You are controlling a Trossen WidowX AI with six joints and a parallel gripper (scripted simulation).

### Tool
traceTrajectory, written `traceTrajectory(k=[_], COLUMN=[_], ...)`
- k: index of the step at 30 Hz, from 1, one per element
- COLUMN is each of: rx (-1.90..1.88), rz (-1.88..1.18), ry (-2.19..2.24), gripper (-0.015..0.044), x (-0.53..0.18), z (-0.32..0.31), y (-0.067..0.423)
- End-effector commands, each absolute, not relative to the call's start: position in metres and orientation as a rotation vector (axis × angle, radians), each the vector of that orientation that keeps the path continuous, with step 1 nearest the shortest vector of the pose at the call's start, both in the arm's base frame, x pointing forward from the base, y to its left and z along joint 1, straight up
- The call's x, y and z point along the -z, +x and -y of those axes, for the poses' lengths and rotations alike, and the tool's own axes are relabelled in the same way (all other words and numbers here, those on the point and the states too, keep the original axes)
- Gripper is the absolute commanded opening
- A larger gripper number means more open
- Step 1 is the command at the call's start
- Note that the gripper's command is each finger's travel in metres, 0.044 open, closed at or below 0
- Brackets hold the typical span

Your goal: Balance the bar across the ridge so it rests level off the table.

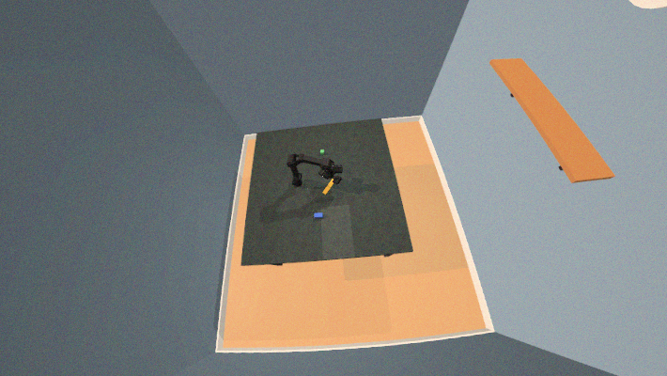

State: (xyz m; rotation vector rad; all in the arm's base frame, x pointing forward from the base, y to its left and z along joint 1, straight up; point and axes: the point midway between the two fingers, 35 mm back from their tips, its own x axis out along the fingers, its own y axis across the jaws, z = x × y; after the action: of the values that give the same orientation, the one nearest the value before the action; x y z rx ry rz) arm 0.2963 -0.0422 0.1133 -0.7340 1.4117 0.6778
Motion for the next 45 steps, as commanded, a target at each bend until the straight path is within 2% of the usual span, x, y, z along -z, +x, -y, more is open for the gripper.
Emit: traceTrajectory(k=[1, 27, 44, 45], rx=[-0.7, -0.7, -0.7, -0.689], rz=[-1.425, -1.425, -1.425, -1.426], ry=[-0.727, -0.727, -0.727, -0.728], gripper=[0.0315, 0.0315, 0.0315, 0.0289], x=[-0.09, -0.049, -0.048, -0.05], z=[0.04, 0.04, 0.04, 0.042], y=[0.293, 0.293, 0.293, 0.295])
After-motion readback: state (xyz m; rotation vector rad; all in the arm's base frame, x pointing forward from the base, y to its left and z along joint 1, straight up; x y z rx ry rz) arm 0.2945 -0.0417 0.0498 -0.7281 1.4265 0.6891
